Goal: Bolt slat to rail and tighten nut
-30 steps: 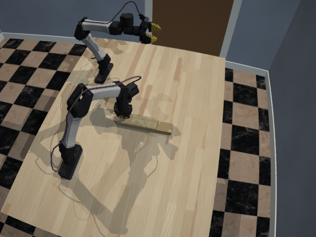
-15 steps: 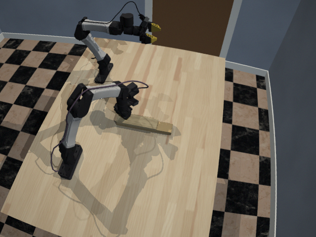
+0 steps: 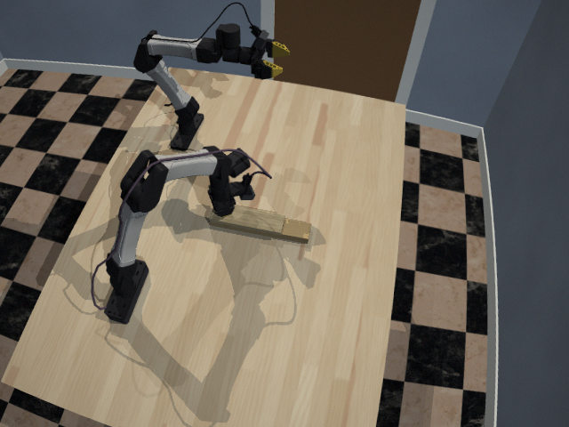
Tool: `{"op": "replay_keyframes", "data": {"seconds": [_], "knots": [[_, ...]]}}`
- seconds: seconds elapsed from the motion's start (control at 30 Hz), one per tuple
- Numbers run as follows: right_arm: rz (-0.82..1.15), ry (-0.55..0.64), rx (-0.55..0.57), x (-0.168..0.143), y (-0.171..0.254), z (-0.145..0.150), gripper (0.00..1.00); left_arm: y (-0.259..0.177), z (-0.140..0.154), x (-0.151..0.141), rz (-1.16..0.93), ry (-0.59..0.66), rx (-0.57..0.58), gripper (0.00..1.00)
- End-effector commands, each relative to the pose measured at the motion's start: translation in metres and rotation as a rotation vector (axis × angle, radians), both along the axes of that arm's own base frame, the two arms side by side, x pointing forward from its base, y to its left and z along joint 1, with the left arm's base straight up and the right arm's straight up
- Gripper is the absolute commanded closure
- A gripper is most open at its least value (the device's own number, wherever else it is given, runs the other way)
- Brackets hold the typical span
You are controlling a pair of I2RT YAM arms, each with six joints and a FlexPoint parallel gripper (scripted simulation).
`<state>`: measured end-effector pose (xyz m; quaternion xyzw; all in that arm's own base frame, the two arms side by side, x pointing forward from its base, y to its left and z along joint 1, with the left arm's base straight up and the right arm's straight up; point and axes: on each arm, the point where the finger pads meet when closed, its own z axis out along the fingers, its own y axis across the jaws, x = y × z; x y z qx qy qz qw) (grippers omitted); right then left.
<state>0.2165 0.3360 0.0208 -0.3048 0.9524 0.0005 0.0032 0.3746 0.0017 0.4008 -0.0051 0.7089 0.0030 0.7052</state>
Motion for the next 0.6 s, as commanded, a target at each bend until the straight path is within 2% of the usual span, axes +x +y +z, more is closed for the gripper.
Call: {"op": "replay_keyframes", "data": {"seconds": [0.0, 0.57], "knots": [[-0.214, 0.012, -0.009, 0.0008, 0.0028, -0.0016, 0.86, -0.0007, 0.0075, -0.0018, -0.002, -0.02, 0.002, 0.0], [-0.812, 0.013, -0.012, 0.0007, 0.0028, -0.0017, 0.86, -0.0007, 0.0075, -0.0018, -0.002, -0.02, 0.002, 0.0]]}}
